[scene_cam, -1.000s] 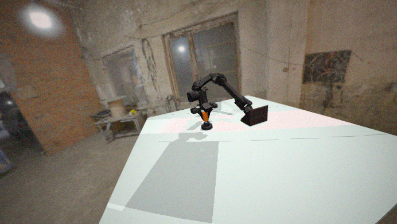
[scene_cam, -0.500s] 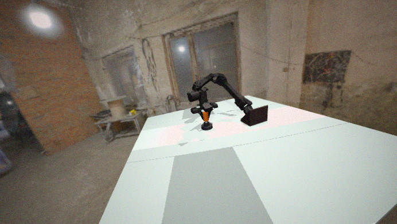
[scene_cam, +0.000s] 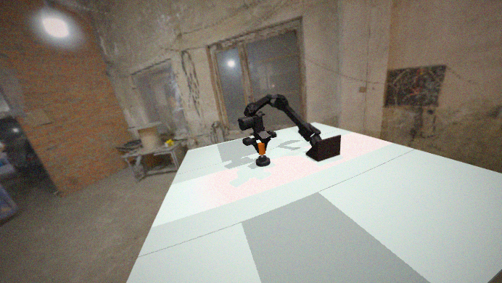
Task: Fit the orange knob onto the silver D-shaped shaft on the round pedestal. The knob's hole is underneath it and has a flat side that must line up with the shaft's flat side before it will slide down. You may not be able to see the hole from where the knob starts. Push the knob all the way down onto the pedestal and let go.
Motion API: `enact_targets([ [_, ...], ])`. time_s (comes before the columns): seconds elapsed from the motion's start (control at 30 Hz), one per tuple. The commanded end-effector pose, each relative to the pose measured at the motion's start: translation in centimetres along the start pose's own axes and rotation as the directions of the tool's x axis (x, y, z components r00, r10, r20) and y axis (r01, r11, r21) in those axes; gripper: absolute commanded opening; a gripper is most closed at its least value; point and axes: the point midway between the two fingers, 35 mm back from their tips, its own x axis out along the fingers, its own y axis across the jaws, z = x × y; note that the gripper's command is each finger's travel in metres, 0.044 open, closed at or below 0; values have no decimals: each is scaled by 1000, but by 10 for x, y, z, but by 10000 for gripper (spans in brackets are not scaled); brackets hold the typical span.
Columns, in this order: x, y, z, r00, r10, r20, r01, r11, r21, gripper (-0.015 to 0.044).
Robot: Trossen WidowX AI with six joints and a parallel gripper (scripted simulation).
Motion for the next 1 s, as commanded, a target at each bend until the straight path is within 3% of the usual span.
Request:
enact_targets([
  [0.0, -3, -3, 0, 1000, -6, 3, 6, 992, -123, 0],
  [0.97, 3, -1, 0, 1000, -6, 2, 6, 991, -133, 0],
])
